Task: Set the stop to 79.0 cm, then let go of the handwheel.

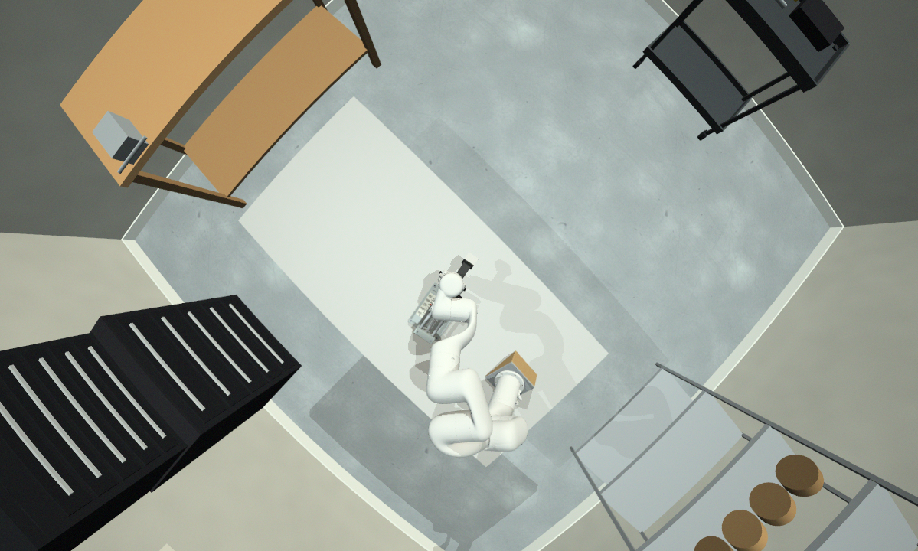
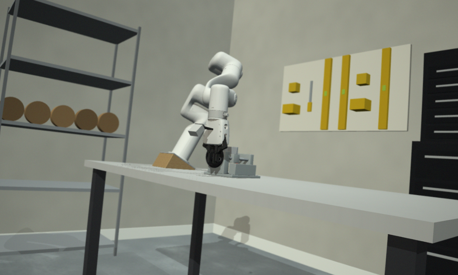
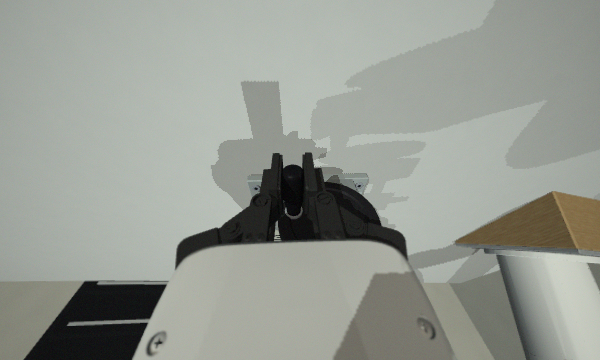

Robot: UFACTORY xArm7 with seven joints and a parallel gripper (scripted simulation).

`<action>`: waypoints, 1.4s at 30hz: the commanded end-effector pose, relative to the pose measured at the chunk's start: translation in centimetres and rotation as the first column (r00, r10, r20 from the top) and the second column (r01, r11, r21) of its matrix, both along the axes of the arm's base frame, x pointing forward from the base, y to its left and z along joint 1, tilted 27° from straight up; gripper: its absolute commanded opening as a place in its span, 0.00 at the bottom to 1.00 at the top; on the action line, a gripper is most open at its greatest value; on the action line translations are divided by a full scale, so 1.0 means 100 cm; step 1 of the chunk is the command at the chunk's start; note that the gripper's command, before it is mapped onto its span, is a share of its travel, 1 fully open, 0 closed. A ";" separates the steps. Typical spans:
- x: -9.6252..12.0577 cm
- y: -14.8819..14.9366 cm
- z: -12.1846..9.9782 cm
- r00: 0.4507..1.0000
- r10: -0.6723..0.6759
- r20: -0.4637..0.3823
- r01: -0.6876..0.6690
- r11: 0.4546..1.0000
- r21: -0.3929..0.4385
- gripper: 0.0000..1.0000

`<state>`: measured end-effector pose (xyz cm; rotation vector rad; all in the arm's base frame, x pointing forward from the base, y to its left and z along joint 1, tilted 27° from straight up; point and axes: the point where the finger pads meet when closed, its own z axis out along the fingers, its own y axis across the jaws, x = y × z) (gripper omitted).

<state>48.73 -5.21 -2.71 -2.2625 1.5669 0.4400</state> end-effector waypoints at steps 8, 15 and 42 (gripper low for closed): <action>0.001 -0.011 0.018 1.000 -0.002 0.002 0.002 1.000 -0.002 0.06; -0.003 -0.015 0.024 1.000 -0.002 0.002 0.002 1.000 -0.002 0.06; -0.036 -0.032 0.030 1.000 -0.002 0.002 0.002 1.000 -0.002 0.06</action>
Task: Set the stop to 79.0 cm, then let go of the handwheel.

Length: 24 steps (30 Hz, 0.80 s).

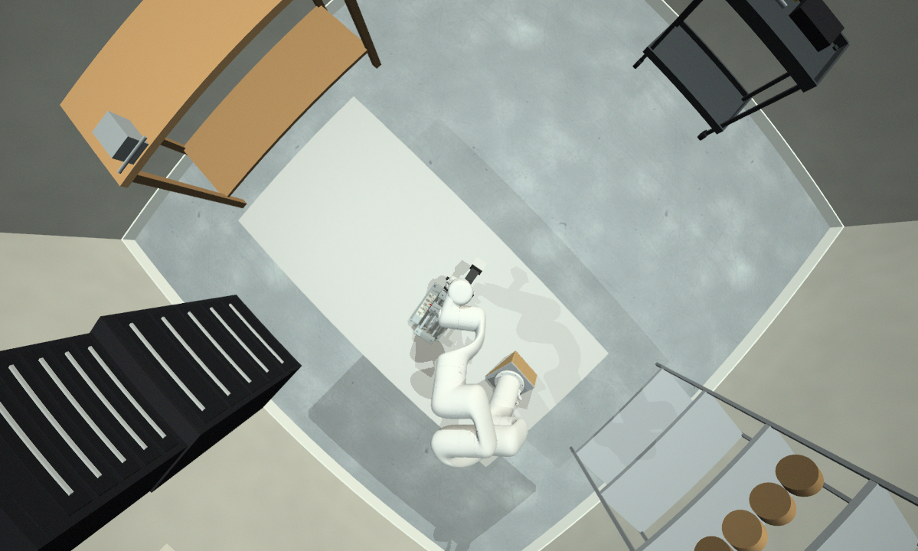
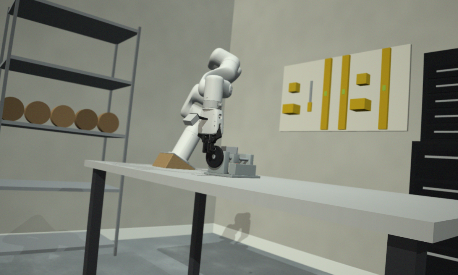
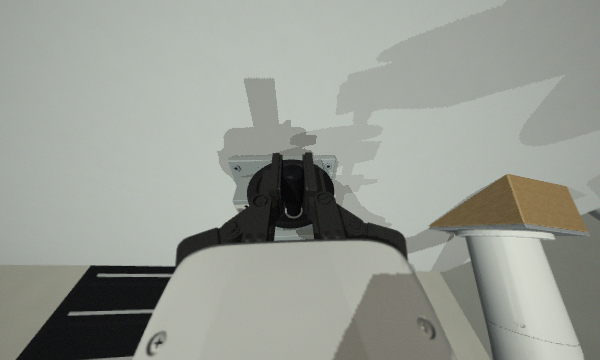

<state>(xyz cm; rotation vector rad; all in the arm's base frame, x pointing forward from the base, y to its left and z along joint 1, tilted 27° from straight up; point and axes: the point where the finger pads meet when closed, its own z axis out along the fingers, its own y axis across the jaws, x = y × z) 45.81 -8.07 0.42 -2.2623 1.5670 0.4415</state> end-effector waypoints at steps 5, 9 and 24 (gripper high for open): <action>-0.014 -0.004 -0.005 1.000 -0.002 0.003 0.002 1.000 -0.002 0.06; -0.019 -0.004 -0.010 1.000 -0.002 0.003 0.002 1.000 -0.002 0.06; -0.028 0.006 -0.036 1.000 -0.002 0.003 0.002 1.000 -0.002 0.06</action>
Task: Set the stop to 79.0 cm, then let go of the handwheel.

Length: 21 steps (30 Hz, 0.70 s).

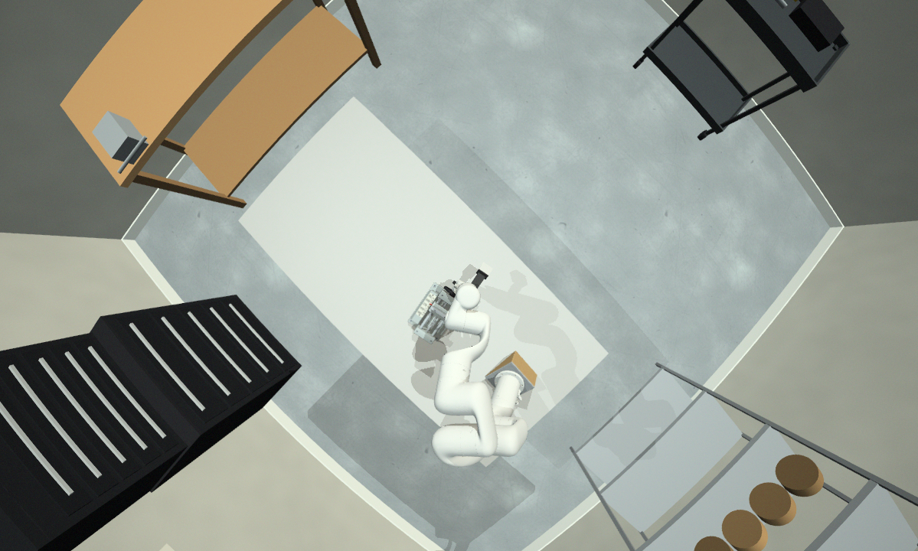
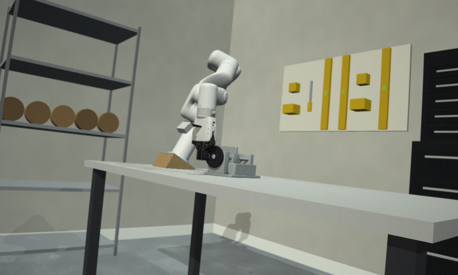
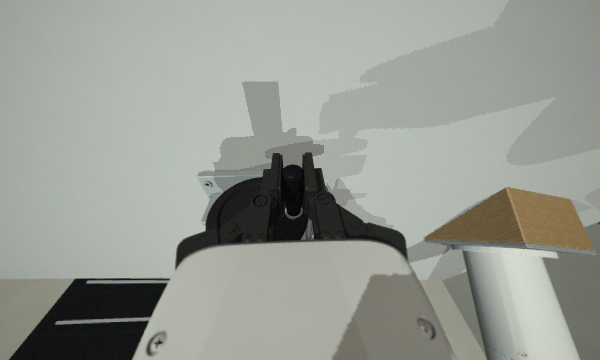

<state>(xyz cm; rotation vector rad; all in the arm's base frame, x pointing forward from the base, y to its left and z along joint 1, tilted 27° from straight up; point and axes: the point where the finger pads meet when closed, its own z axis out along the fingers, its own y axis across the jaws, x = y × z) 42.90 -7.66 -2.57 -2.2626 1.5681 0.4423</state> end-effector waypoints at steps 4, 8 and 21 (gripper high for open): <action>0.003 0.007 -0.014 1.000 -0.002 0.004 0.002 1.000 -0.002 0.06; 0.008 0.012 -0.019 1.000 -0.002 0.004 0.002 1.000 -0.002 0.06; 0.027 0.023 -0.026 1.000 -0.002 0.004 0.002 1.000 -0.002 0.06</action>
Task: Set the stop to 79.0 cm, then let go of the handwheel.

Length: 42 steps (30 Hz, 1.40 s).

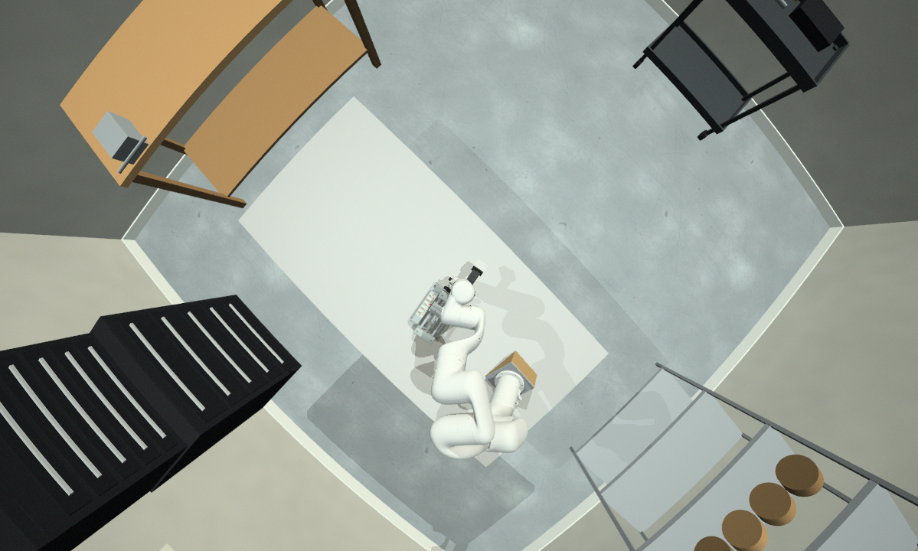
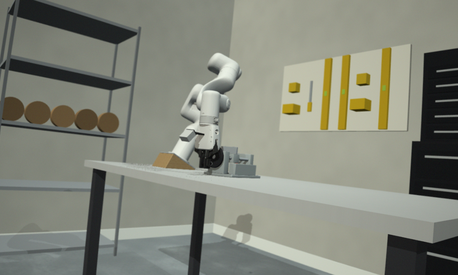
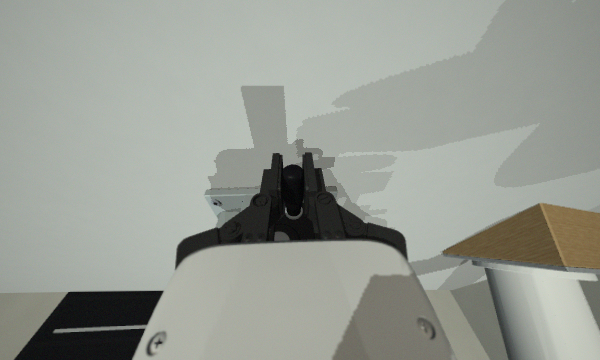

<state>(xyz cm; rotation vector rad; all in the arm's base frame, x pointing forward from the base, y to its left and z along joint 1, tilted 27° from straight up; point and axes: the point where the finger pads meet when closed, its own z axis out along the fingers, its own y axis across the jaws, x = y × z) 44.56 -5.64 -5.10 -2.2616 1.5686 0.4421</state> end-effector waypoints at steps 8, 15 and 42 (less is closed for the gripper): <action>0.026 0.006 0.005 1.000 -0.001 0.004 0.001 1.000 -0.002 0.06; 0.035 0.006 0.012 1.000 -0.001 0.004 0.001 1.000 -0.002 0.06; 0.026 -0.021 0.056 1.000 -0.001 0.004 0.001 1.000 -0.002 0.06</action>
